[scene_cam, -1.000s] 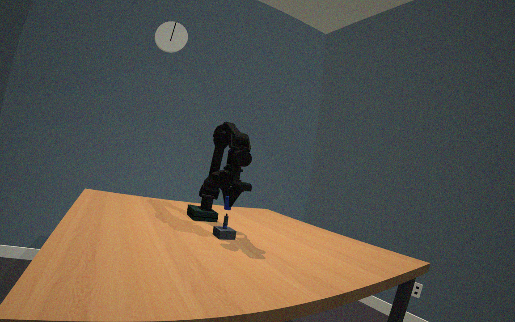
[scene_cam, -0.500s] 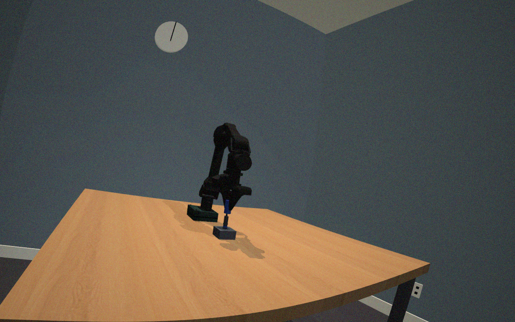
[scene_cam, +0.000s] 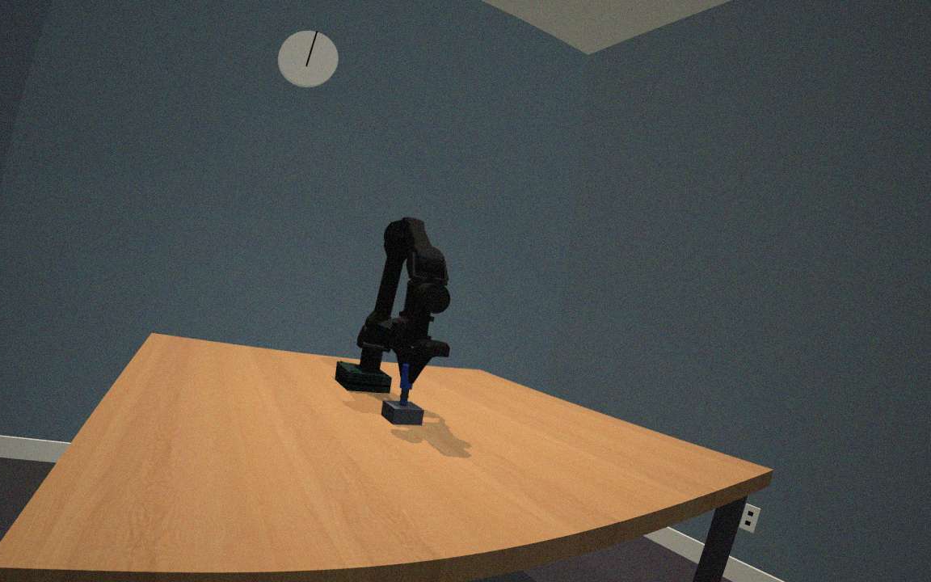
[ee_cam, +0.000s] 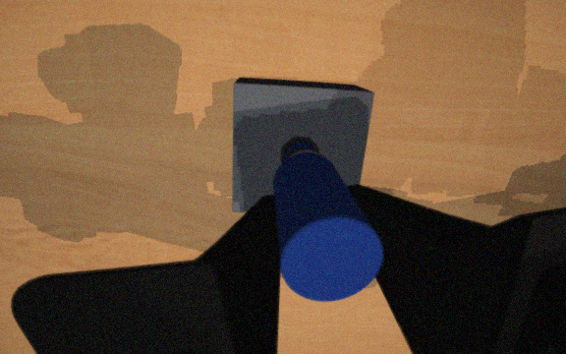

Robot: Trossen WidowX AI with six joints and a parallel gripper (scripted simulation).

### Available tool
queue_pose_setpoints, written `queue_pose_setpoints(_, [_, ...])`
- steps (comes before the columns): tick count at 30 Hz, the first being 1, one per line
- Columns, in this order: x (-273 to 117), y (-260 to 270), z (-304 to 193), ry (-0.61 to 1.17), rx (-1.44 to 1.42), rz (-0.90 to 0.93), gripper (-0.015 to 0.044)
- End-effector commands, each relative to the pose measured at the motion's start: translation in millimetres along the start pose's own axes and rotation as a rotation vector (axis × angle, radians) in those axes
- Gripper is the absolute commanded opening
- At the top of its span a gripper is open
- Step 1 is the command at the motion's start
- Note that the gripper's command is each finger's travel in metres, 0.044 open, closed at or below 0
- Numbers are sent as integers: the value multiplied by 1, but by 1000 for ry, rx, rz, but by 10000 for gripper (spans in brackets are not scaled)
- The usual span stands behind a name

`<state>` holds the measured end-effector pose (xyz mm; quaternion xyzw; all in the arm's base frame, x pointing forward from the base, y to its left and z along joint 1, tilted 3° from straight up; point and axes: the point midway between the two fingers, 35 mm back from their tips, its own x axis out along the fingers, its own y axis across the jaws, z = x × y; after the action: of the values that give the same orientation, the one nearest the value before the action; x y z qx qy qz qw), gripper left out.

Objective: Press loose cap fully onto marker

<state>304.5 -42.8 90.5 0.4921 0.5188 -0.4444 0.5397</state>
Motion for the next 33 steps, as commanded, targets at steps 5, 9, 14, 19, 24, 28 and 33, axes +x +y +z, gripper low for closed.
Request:
queue_pose_setpoints(5, [16, -2, 0, 2, 5, -6, 0])
queue_pose_setpoints(9, [19, -2, -1, 2, 5, -6, 0])
queue_pose_setpoints(14, [19, -2, -1, 2, 5, -6, 0])
queue_pose_setpoints(19, [19, -2, -1, 2, 5, -6, 0])
queue_pose_setpoints(24, [18, -2, -1, 2, 0, -6, 53])
queue_pose_setpoints(28, [18, -2, -1, 2, 0, -6, 157])
queue_pose_setpoints(33, [18, -2, -1, 2, 0, -6, 289])
